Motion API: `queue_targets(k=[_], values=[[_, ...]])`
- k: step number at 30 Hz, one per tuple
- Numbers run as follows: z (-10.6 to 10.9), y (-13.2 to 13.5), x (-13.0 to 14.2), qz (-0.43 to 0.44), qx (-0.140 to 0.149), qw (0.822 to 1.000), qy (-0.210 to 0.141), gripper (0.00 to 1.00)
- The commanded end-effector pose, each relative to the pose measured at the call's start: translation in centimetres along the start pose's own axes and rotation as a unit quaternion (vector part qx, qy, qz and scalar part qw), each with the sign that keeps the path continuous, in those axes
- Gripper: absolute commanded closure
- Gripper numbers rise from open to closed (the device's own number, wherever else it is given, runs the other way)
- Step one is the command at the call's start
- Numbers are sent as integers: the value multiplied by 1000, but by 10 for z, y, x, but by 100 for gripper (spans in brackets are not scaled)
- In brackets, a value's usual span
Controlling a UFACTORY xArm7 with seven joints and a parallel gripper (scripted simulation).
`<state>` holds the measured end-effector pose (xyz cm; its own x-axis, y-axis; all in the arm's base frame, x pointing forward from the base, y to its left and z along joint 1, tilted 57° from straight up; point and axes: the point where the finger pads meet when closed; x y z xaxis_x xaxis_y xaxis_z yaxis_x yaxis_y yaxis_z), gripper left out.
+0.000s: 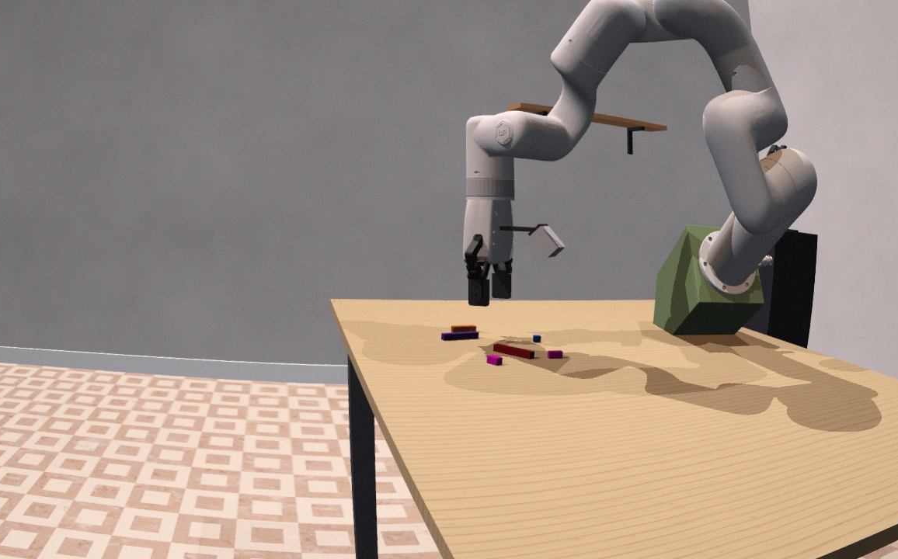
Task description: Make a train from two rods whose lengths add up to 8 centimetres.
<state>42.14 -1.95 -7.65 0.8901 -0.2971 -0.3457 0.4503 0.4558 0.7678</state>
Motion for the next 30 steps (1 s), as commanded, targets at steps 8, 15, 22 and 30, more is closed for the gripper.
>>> queue_targets(k=[8, 15, 22, 30], values=[[0, -6, -6, -180, -4, 984, 4, 0], [0, -8, -8, -270, -5, 963, 4, 0], [0, -10, -11, -364, -4, 931, 3, 0], [2, -11, -13, -460, -3, 888, 0, 0]])
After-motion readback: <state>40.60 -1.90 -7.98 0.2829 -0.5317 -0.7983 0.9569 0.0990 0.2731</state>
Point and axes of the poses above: the point where the finger pads meet when closed, its own z axis back along the fingers, its own y axis across the jaws, x = y × z, and after that the axes turned 5 degrees about z, right-handed
